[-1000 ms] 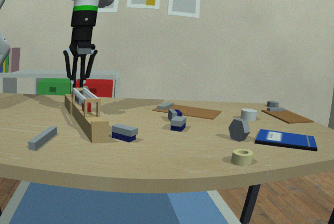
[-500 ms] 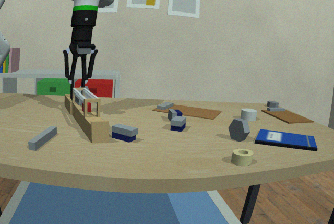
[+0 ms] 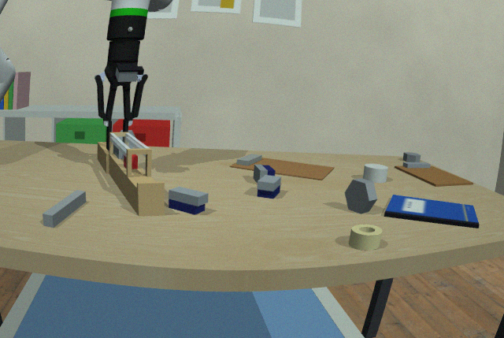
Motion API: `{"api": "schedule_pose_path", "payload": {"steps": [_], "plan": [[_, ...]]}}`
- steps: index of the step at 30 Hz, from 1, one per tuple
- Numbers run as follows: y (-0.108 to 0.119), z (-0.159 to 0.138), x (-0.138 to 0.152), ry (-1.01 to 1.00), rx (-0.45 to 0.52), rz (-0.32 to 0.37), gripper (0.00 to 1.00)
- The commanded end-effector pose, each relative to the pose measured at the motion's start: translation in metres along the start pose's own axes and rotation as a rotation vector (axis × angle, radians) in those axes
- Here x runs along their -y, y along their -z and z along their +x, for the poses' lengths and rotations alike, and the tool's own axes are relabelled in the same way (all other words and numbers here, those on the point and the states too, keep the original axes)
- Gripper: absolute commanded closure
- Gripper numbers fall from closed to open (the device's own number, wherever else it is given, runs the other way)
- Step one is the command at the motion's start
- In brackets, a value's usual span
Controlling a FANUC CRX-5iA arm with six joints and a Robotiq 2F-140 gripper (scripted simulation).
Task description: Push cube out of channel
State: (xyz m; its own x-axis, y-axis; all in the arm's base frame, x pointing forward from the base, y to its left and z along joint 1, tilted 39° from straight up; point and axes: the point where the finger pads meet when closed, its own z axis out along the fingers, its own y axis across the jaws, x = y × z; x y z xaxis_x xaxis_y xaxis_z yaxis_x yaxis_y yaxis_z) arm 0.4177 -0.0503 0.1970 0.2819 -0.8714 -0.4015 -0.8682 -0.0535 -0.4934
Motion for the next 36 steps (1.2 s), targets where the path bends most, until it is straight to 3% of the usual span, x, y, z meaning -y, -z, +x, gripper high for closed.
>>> {"api": "schedule_pose_path", "payload": {"steps": [1, 6, 12, 14, 36], "plan": [[0.001, 0.000, 0.000, 0.000, -0.001, 0.001, 0.70], [0.004, 0.000, 0.000, 0.000, -0.001, 0.001, 0.70], [0.060, 0.000, 0.000, 0.000, -0.001, 0.001, 0.70], [0.068, 0.000, 0.000, 0.000, -0.001, 0.001, 0.70], [0.068, 0.000, 0.000, 0.000, -0.001, 0.001, 0.70]]}}
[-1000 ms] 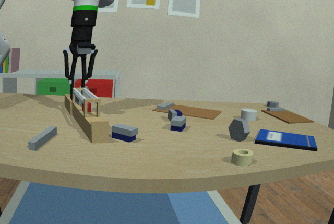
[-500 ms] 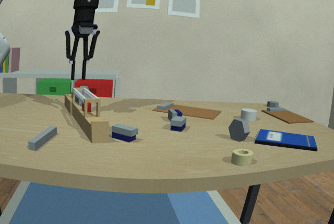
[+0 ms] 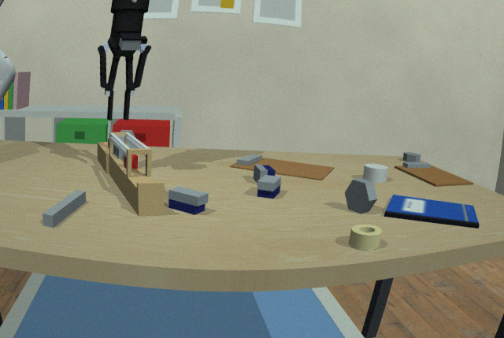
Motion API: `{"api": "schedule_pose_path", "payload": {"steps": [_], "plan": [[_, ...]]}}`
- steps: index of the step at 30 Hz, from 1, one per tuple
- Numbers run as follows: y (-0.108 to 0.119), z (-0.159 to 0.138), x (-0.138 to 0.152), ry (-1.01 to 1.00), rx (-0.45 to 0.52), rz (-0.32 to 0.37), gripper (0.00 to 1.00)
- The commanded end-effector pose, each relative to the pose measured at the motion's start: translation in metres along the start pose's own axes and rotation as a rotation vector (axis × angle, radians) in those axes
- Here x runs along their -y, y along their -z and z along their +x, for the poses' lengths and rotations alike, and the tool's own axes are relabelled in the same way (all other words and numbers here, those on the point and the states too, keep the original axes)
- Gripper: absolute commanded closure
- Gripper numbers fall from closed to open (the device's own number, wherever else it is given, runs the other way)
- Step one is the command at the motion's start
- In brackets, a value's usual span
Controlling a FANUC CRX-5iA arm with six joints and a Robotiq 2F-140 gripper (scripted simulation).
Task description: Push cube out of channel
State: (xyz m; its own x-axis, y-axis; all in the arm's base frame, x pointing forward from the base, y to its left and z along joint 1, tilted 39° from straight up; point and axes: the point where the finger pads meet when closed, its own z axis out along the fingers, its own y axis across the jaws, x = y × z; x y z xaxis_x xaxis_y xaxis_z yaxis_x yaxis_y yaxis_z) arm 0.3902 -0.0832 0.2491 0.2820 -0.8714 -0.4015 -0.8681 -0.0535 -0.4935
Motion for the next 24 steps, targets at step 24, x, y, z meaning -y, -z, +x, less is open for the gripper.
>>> {"api": "schedule_pose_path", "payload": {"steps": [24], "plan": [[0.002, 0.102, -0.029, -0.261, -0.021, -0.016, 0.70]]}}
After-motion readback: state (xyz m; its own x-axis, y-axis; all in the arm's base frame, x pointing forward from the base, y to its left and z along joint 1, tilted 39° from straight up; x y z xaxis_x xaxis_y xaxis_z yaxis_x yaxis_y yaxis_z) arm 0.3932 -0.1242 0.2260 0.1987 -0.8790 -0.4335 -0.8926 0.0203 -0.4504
